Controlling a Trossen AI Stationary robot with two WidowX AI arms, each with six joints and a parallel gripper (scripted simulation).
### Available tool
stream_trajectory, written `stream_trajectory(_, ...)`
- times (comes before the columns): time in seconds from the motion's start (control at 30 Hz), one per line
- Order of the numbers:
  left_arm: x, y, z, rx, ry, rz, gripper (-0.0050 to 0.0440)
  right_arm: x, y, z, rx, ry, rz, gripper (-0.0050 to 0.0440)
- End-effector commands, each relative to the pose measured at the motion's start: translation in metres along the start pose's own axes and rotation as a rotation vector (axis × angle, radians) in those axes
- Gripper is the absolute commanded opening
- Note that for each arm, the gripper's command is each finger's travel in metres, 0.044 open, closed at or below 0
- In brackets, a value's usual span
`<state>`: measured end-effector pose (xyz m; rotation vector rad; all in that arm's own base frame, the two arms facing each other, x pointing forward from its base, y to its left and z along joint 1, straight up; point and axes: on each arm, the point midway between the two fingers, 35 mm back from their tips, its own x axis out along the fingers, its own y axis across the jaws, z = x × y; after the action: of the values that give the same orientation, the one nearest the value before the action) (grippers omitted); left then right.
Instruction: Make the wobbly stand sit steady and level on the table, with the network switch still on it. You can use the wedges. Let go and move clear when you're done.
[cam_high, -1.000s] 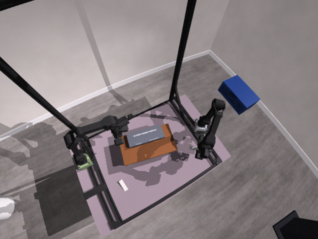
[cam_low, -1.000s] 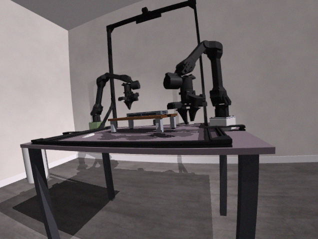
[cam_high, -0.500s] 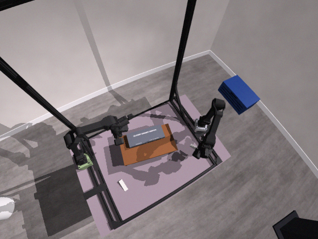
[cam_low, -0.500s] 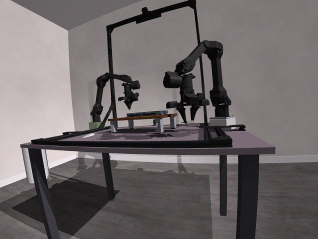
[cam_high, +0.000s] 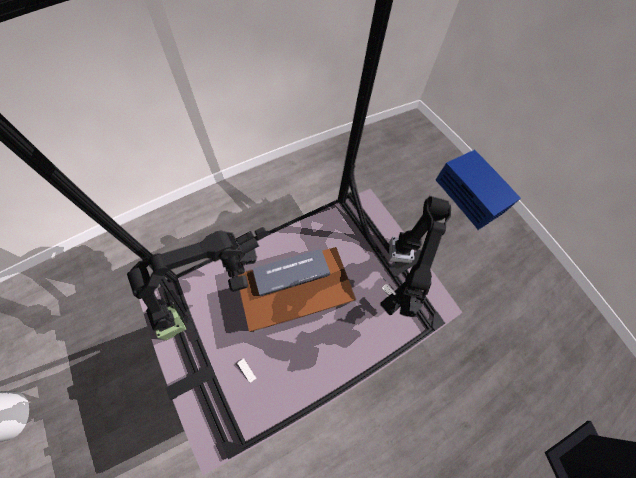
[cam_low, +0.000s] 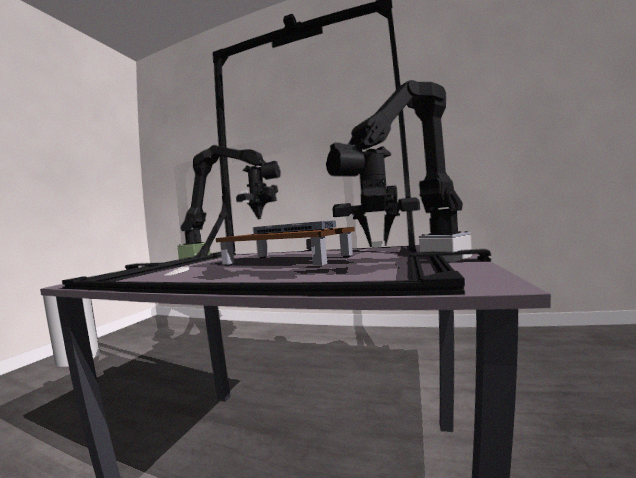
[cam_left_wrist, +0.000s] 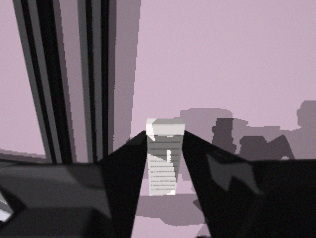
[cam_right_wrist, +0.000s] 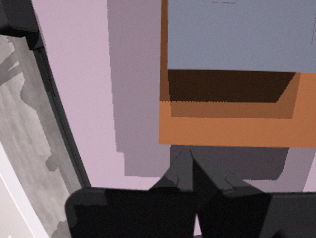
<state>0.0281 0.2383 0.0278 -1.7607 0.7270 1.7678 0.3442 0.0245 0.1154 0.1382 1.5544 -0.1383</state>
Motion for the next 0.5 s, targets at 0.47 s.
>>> stream_trajectory(0.47,-0.0006,-0.0002,0.0001,0.356,0.002,-0.004,0.0000,0.0000,0.0000,0.0000,0.000,0.000,0.000,0.0000)
